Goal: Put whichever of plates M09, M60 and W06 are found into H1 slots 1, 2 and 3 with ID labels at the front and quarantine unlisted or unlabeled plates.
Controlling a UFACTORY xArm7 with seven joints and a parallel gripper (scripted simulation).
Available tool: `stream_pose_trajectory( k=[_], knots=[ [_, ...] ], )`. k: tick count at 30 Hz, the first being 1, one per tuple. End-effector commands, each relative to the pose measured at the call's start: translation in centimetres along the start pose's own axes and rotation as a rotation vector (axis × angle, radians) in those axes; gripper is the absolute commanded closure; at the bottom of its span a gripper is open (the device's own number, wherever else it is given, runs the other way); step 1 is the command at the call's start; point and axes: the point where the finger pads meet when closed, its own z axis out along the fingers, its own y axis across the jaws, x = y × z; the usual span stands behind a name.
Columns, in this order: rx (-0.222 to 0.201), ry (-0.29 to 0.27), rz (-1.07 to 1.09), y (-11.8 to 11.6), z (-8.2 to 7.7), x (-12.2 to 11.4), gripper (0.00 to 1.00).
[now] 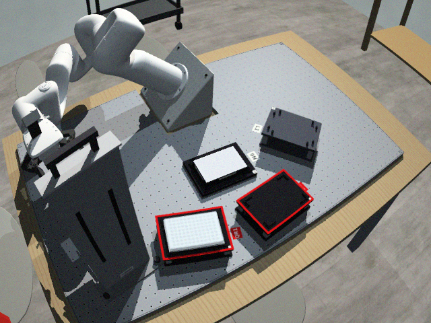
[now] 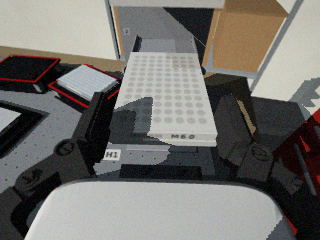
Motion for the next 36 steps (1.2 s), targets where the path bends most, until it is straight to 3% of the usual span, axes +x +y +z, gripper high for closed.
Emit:
stream_pose_trajectory(
  k=[1,22,36],
  knots=[
    [0.000,-0.001,-0.002,0.0,0.4,0.1,1.00],
    [0.000,-0.001,-0.002,0.0,2.9,0.1,1.00],
    [0.000,-0.001,-0.002,0.0,3.0,0.1,1.00]
  ],
)
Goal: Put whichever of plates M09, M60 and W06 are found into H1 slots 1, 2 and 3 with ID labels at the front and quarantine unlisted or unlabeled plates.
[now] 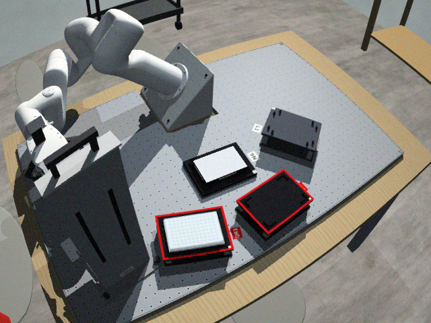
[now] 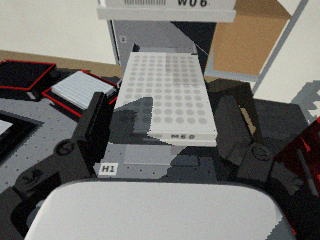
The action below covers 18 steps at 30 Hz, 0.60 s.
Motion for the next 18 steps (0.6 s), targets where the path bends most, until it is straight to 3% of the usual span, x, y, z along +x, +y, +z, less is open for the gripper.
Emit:
stream_pose_trajectory(
  k=[1,18],
  knots=[
    [0.001,0.000,-0.002,-0.04,0.08,0.05,1.00],
    [0.001,0.000,-0.002,-0.04,0.51,-0.15,1.00]
  ],
)
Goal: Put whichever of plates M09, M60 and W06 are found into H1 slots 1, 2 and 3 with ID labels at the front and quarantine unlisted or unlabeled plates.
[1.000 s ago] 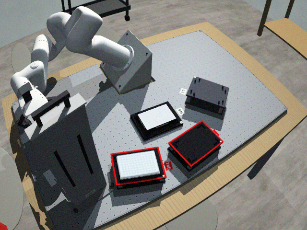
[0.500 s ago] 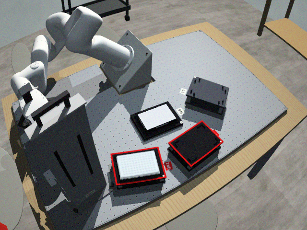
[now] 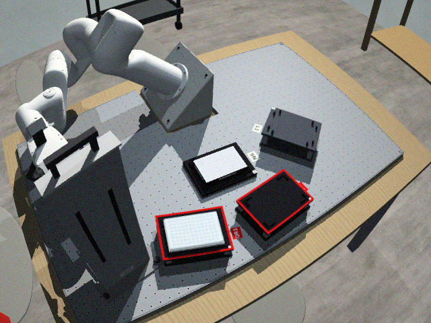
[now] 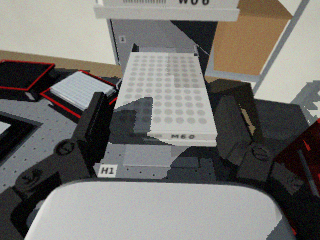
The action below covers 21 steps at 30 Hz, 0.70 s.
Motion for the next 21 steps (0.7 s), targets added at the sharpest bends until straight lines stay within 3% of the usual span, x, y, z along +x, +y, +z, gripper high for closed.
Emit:
stream_pose_trajectory(
  k=[1,21],
  knots=[
    [0.001,0.000,-0.002,-0.03,0.07,0.05,1.00],
    [0.001,0.000,-0.002,-0.03,0.77,0.05,1.00]
  ],
)
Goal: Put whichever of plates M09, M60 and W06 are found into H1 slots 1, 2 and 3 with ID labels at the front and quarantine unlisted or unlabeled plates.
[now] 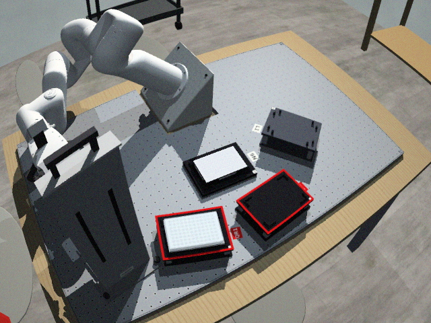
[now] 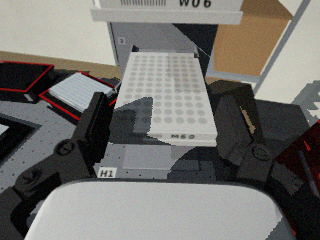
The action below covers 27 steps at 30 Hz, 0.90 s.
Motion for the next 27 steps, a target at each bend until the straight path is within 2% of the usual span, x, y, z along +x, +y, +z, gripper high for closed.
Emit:
stream_pose_trajectory(
  k=[1,27],
  knots=[
    [0.001,0.000,-0.002,0.0,0.2,0.1,1.00],
    [0.001,0.000,-0.002,0.0,1.4,0.1,1.00]
  ],
)
